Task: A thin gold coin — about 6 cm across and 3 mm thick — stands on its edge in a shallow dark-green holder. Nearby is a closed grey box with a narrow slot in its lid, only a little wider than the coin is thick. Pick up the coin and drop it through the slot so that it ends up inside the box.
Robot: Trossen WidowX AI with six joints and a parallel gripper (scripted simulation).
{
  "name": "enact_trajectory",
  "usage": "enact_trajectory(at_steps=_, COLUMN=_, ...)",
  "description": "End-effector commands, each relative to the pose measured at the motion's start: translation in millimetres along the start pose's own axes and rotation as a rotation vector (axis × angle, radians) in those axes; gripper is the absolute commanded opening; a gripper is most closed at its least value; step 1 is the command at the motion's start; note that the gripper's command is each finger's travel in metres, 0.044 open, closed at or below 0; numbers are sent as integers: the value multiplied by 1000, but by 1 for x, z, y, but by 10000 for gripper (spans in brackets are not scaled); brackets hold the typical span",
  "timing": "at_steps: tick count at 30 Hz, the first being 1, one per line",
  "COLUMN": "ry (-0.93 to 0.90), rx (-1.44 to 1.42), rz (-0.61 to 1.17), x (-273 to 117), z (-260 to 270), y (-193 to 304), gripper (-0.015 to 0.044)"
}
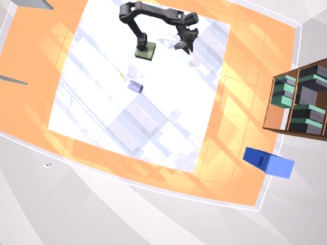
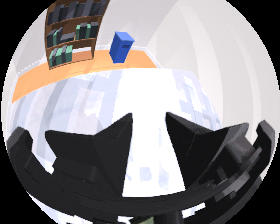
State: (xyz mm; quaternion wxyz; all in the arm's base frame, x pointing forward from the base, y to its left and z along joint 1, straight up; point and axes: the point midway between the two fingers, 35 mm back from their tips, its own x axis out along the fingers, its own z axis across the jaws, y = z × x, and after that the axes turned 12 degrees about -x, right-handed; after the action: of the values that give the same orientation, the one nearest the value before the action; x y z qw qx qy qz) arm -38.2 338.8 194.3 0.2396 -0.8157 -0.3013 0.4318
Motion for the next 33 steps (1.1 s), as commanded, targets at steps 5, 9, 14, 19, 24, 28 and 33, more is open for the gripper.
enact_trajectory(at_steps=5, ry=60, rx=-103, rz=277, x=54, z=-83, y=49, gripper=161)
enact_trajectory(at_steps=9, ry=53, rx=-136, rz=427, x=70, z=-127, y=86, gripper=161)
enact_trajectory(at_steps=14, ry=-2, rx=-171, rz=599, x=78, z=-173, y=139, gripper=161)
enact_trajectory(at_steps=19, ry=-88, rx=-167, rz=743, x=71, z=-212, y=194, gripper=161)
enact_trajectory(at_steps=24, ry=-158, rx=-93, rz=847, x=51, z=-248, y=249, gripper=161)
enact_trajectory(at_steps=28, ry=-218, rx=-18, rz=905, x=26, z=-269, y=292, gripper=161)
enact_trajectory(at_steps=33, ry=-322, rx=66, rz=930, x=-8, z=-281, y=341, gripper=161)
